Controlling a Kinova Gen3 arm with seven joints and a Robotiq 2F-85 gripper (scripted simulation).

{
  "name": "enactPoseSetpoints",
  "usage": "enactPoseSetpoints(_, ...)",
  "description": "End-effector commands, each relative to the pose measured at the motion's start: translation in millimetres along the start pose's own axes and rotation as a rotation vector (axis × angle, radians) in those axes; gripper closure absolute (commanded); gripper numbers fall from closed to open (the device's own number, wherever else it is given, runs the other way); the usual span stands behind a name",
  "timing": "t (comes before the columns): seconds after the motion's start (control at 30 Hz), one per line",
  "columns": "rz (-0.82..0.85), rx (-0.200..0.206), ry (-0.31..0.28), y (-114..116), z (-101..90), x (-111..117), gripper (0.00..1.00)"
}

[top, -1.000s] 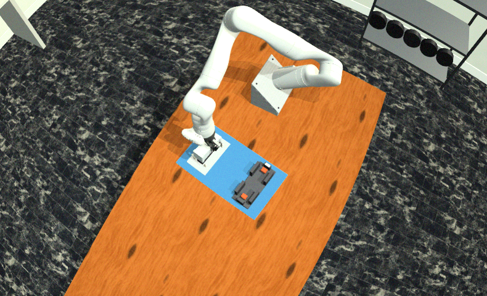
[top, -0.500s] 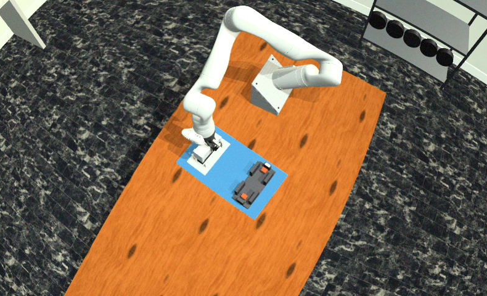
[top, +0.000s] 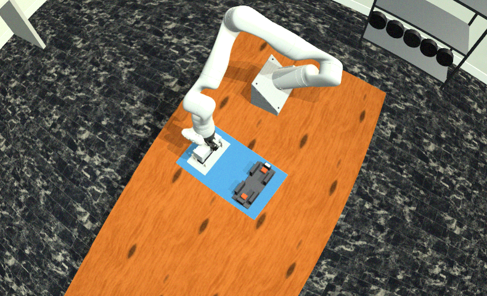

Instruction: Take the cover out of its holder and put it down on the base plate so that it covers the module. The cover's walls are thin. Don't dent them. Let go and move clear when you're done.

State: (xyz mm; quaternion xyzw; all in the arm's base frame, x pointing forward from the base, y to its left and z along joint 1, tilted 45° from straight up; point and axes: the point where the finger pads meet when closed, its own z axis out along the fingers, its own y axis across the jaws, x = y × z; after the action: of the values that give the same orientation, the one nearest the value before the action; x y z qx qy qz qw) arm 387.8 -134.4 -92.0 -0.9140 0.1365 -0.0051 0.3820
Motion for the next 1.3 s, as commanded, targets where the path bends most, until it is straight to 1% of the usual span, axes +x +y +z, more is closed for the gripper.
enactPoseSetpoints(0.0, 0.0, -0.001, 0.001, 0, 1.7, 0, 1.0)
enactPoseSetpoints(0.27, 0.0, -0.001, 0.001, 0, 12.7, 0, 1.0)
enactPoseSetpoints(1.27, 0.0, -0.001, 0.001, 0, 9.8, 0, 1.0)
